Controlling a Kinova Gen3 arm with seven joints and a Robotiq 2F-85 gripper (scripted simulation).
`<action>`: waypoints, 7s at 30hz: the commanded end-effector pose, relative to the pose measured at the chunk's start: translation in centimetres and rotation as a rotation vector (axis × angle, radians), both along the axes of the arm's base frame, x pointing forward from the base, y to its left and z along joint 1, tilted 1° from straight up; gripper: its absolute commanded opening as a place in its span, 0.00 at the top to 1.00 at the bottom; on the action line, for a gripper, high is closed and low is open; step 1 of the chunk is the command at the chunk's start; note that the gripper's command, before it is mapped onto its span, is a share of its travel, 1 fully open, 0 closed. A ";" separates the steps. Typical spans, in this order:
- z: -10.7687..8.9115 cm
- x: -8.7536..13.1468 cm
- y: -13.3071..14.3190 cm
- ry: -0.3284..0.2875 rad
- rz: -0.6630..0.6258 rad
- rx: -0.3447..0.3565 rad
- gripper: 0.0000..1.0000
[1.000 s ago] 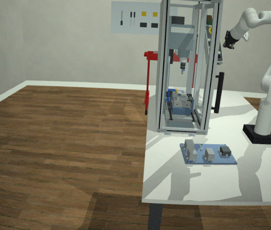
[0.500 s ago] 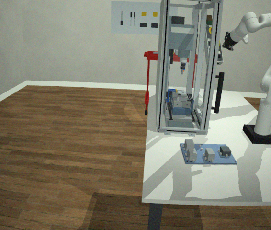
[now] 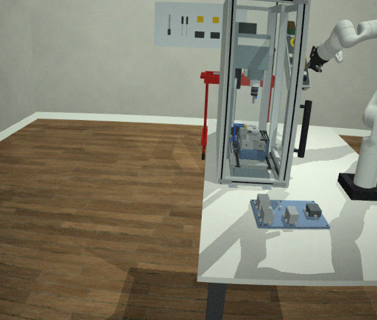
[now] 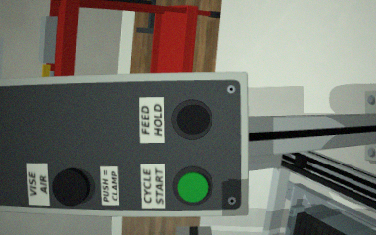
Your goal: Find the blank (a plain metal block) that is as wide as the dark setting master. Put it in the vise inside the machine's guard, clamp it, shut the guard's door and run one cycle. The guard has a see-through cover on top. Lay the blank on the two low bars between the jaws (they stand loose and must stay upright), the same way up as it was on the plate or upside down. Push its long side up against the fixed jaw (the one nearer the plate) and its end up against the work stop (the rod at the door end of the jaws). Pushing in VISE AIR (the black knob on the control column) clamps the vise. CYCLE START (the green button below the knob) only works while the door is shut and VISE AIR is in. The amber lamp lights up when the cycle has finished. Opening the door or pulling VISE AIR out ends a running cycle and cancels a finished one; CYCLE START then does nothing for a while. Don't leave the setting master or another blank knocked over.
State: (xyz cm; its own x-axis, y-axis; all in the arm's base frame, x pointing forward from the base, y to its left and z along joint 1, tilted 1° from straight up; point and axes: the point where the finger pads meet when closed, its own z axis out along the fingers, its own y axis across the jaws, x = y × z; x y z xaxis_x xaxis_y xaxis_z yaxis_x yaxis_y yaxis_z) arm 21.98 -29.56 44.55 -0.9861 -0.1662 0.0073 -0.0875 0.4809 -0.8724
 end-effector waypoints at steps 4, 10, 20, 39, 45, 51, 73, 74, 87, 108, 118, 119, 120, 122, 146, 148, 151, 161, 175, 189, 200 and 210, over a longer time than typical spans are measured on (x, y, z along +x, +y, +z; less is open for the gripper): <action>-1.3 0.4 -2.4 -0.001 0.000 -0.001 0.90; -1.3 0.4 -2.4 -0.001 0.000 -0.001 0.90; -2.8 0.8 -5.0 -0.001 0.000 -0.001 0.90; -3.8 1.1 -6.8 -0.001 0.000 -0.001 0.90; -3.8 1.1 -6.8 -0.001 0.000 -0.001 0.90; -3.9 1.2 -7.0 -0.001 0.000 -0.001 0.90; -4.6 1.3 -8.1 -0.001 0.000 -0.001 0.90; -4.6 1.3 -8.1 -0.001 0.000 -0.001 0.90; -4.7 1.4 -8.4 -0.001 0.000 -0.001 0.90; -5.0 1.4 -8.8 -0.001 0.000 -0.001 0.90; -5.0 1.5 -8.9 -0.001 0.000 -0.001 0.90; -5.0 1.5 -9.0 -0.001 0.000 -0.001 0.90; -5.1 1.5 -9.0 -0.001 0.000 -0.001 0.90; -5.2 1.5 -9.2 -0.001 0.000 -0.001 0.90; -5.3 1.6 -9.5 -0.001 0.000 -0.001 0.90; -5.3 1.6 -9.5 -0.001 0.000 -0.001 0.90; -5.3 1.6 -9.5 -0.001 0.000 -0.001 0.90; -5.5 1.6 -9.9 -0.001 0.000 -0.001 0.90; -5.7 1.7 -10.2 -0.001 0.000 -0.001 0.90; -5.9 1.7 -10.5 -0.001 0.000 -0.001 0.90; -5.9 1.7 -10.5 -0.001 0.000 -0.001 0.90; -6.1 1.8 -10.9 -0.001 0.000 -0.001 0.90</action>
State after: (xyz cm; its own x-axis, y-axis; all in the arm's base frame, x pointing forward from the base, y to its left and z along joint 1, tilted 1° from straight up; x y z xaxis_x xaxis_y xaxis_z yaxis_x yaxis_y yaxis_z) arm 23.75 -40.40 38.39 -0.9861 -0.1658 0.0076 -0.0876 0.4810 -0.8723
